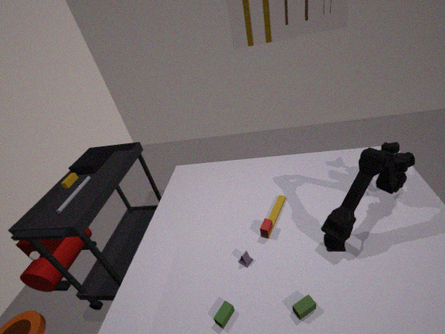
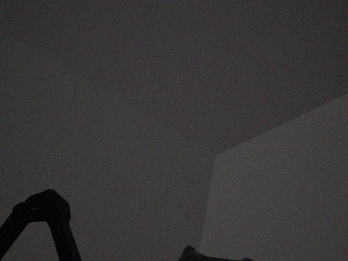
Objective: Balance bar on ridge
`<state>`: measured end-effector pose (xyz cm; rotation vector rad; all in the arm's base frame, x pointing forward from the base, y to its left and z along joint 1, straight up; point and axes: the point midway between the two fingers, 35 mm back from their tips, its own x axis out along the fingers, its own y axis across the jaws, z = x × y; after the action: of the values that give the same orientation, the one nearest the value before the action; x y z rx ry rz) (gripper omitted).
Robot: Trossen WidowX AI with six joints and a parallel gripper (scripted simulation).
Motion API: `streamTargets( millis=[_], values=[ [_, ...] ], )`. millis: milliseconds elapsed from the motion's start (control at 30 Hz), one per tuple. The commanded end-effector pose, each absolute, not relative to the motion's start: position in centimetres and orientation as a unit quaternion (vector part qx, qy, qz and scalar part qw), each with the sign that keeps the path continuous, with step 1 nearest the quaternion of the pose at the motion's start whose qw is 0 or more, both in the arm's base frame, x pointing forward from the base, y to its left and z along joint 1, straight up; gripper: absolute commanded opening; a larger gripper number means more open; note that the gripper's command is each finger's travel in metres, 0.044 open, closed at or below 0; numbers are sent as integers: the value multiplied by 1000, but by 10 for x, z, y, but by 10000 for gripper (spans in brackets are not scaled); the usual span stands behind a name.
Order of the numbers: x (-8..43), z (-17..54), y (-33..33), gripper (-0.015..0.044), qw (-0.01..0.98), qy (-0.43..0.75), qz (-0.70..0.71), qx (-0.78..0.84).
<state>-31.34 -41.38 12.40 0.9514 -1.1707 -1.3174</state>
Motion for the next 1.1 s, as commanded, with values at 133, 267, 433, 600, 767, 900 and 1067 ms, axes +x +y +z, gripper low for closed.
streamTargets(
  millis=[133, 267, 433, 600, 767, 900, 1067],
  values=[
    [-301, 124, -423, 315, 541, -487, -548, 412],
    [-281, 124, -438, 315, 544, -478, -538, 432],
    [-253, 124, -457, 315, 542, -465, -526, 462],
    [-226, 123, -474, 315, 537, -451, -517, 491],
    [-196, 122, -489, 315, 527, -435, -510, 523],
    [-170, 121, -500, 315, 519, -419, -505, 548],
    [-136, 120, -510, 315, 508, -396, -501, 578]
  ],
)
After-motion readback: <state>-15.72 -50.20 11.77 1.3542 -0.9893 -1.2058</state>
